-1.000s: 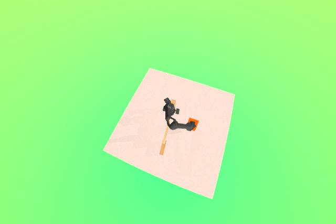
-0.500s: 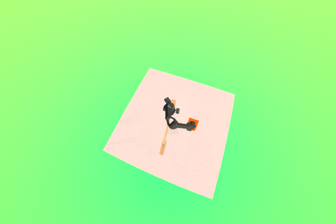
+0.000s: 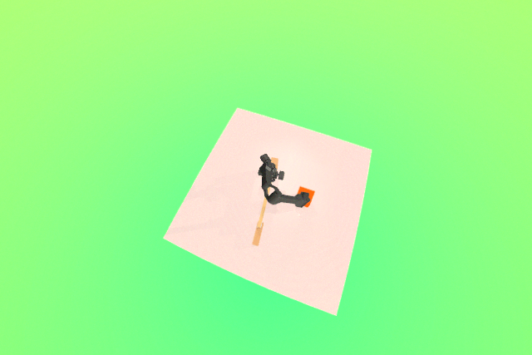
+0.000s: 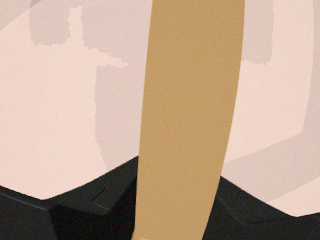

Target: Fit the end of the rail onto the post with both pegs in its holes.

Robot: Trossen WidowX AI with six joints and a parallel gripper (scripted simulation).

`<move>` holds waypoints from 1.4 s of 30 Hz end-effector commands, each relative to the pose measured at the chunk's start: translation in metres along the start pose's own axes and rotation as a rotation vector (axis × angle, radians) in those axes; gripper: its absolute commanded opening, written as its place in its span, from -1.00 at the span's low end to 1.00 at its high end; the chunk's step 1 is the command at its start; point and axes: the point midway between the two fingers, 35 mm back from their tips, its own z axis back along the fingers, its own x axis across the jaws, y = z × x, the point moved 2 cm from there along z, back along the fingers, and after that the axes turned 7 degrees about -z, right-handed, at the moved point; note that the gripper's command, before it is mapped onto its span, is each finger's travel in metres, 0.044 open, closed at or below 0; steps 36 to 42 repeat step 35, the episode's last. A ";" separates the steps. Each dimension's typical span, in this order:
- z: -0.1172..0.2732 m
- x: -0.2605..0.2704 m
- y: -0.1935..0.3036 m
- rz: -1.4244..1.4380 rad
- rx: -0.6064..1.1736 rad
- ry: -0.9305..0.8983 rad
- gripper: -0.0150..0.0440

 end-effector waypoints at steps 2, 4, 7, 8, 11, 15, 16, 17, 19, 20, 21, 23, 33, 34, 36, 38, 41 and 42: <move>0.000 0.000 0.000 0.000 0.001 0.000 0.13; 0.000 0.000 0.000 0.000 0.001 0.000 0.31; 0.000 0.000 0.000 0.000 0.001 0.000 0.58; 0.000 0.000 0.000 0.000 0.001 0.000 0.67; 0.000 0.000 0.000 0.000 0.001 0.000 0.93; 0.000 0.000 0.000 0.000 0.001 0.000 1.00; 0.002 0.000 -0.002 0.000 0.001 0.001 1.00; 0.007 0.000 -0.007 0.000 0.002 0.002 1.00; 0.023 0.003 -0.023 -0.001 0.004 0.005 1.00; 0.028 0.004 -0.028 -0.001 0.005 0.005 1.00; 0.030 0.004 -0.030 -0.001 0.005 0.006 1.00; 0.030 0.004 -0.030 -0.001 0.005 0.006 1.00; 0.030 0.004 -0.030 -0.001 0.005 0.006 1.00; 0.030 0.004 -0.030 -0.001 0.005 0.006 1.00; 0.030 0.004 -0.030 -0.001 0.005 0.006 1.00; 0.030 0.004 -0.030 -0.001 0.005 0.006 1.00; 0.030 0.004 -0.030 -0.001 0.005 0.006 1.00; 0.030 0.004 -0.030 -0.001 0.005 0.006 1.00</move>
